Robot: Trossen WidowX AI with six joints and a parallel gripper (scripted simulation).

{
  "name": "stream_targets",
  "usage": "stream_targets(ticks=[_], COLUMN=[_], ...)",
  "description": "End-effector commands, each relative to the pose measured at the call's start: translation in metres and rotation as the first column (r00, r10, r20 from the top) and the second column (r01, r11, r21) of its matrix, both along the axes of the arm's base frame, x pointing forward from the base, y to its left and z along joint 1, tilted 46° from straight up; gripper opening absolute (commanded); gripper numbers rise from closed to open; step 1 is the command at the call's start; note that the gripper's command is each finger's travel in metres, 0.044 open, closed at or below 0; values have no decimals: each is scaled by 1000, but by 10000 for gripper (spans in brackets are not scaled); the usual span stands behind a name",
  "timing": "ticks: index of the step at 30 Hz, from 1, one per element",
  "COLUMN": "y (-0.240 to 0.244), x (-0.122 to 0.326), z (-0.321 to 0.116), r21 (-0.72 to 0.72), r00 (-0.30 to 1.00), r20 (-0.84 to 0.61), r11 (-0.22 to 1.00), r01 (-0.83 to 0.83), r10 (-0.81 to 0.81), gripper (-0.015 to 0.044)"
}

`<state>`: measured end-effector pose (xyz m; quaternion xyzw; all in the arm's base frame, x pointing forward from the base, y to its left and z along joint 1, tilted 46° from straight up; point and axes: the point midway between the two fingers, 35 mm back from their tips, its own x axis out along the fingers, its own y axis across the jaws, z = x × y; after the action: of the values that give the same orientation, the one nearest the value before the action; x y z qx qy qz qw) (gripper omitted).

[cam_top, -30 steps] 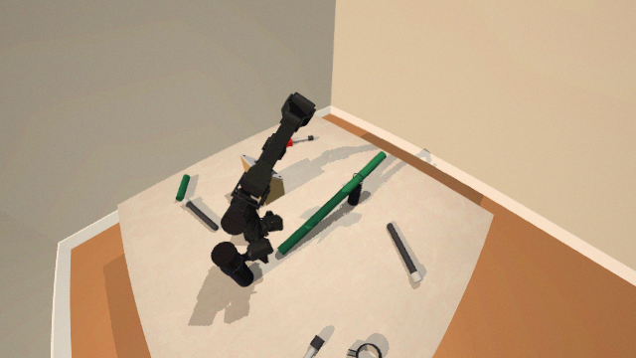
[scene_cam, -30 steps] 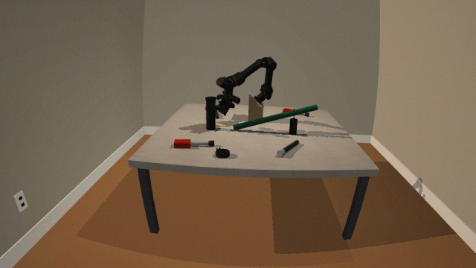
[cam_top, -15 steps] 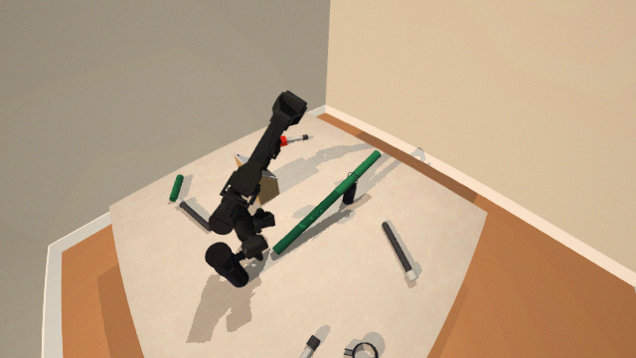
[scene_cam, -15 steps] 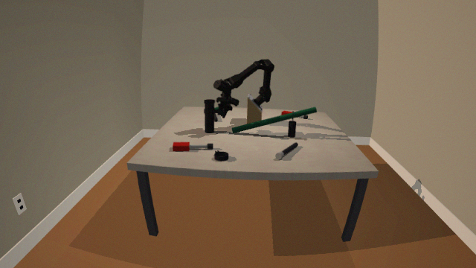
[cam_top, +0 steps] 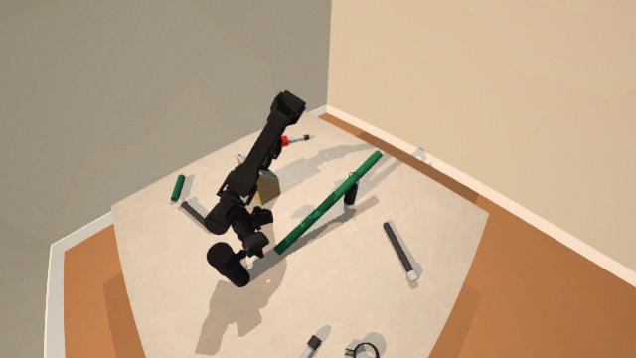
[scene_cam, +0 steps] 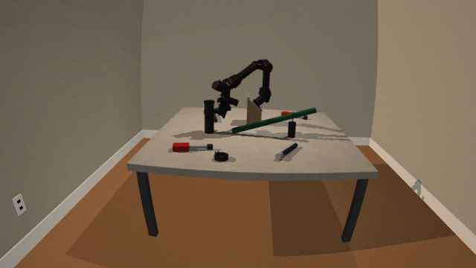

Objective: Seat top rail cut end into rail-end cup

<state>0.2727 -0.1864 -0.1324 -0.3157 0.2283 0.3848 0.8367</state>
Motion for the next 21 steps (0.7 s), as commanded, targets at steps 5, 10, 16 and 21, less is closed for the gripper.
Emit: stream_targets(ticks=[5, 10, 16, 21], y=[-1, -1, -1, -1], x=[-2, 0, 1, 0], z=[1, 1, 1, 1], r21=[-3, 1, 1, 0], r00=[1000, 1000, 1000, 1000], r20=[23, 6, 4, 5], r11=[1000, 1000, 1000, 1000], r01=[-17, 0, 3, -3], r10=[17, 0, -3, 3], gripper=[0, 0, 0, 0])
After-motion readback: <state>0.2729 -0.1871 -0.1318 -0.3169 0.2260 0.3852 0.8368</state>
